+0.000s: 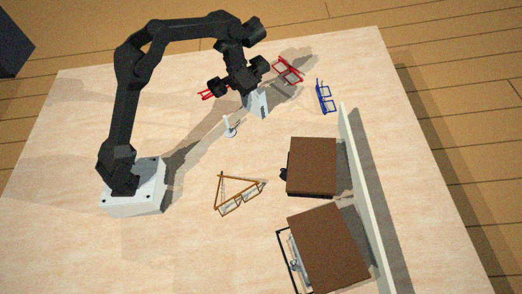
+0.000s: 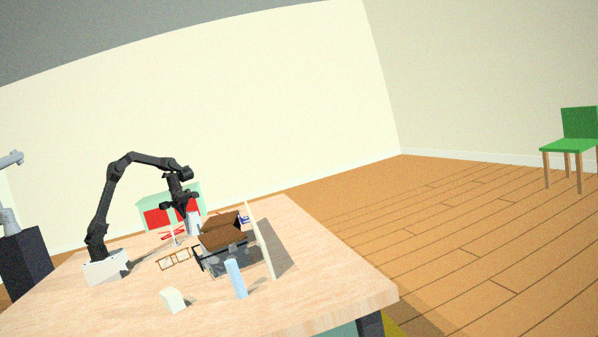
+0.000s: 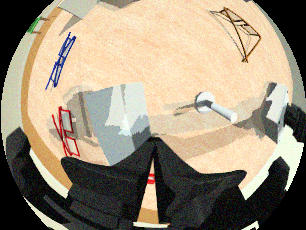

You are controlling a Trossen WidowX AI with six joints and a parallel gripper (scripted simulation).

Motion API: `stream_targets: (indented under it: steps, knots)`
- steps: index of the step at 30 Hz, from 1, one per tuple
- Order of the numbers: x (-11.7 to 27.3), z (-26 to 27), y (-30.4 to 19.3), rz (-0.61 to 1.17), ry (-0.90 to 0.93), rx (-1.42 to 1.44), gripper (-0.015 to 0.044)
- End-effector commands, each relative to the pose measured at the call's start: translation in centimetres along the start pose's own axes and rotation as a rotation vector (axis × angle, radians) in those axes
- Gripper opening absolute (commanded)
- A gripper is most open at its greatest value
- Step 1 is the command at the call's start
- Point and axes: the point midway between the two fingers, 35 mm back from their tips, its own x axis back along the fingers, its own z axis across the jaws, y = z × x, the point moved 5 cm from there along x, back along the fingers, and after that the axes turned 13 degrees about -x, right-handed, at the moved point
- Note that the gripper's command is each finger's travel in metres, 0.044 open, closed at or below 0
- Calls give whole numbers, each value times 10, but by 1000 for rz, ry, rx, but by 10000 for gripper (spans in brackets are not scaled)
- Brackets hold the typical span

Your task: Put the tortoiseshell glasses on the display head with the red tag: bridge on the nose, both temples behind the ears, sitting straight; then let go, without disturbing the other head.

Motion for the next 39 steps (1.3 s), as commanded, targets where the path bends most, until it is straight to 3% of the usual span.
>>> stream_targets:
  steps: [1,39]
  knots:
    - [1,3,0,-4,5,1,0]
    - [1,16,-3,-4,6,1,0]
